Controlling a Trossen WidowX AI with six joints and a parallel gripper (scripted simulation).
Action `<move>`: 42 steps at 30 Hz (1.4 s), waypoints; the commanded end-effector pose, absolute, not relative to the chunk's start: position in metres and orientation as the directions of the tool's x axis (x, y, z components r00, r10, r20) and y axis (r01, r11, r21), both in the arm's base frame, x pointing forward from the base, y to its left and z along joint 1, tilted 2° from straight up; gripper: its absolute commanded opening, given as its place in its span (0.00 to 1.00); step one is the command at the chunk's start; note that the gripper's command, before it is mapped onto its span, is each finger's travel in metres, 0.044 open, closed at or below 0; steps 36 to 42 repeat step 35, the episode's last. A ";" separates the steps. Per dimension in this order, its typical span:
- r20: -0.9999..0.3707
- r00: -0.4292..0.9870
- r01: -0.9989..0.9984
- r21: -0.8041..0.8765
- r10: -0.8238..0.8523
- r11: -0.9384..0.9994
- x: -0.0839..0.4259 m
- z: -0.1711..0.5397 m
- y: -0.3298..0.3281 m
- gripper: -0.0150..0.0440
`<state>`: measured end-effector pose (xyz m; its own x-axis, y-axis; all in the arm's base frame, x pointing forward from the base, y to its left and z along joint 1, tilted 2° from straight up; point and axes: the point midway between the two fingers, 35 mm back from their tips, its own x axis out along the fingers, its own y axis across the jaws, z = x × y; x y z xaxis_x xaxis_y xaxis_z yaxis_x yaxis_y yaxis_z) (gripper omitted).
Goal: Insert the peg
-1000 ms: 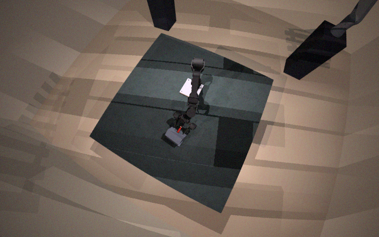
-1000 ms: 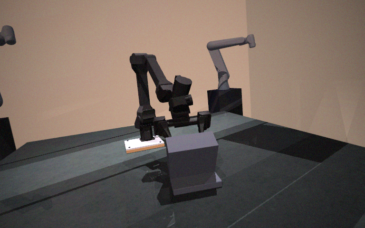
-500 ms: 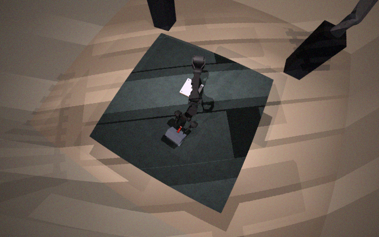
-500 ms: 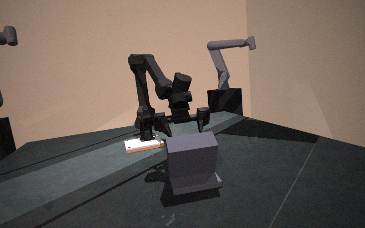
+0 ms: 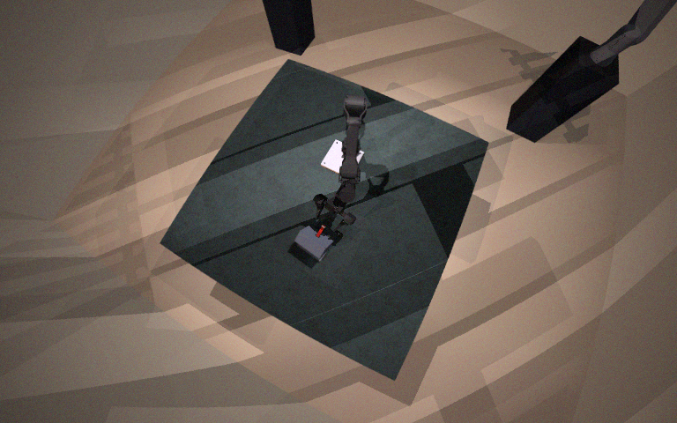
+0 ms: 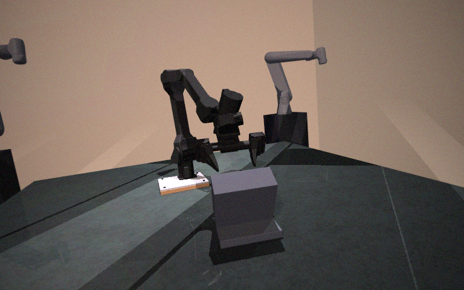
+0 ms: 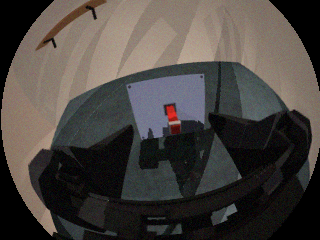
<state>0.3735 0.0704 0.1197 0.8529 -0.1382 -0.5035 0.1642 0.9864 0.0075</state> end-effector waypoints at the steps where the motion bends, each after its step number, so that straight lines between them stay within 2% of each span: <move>1: -0.502 0.853 0.168 0.011 -0.140 0.986 0.368 0.122 0.071 1.00; 42: -0.498 0.856 0.163 0.012 -0.135 0.987 0.338 0.142 0.078 1.00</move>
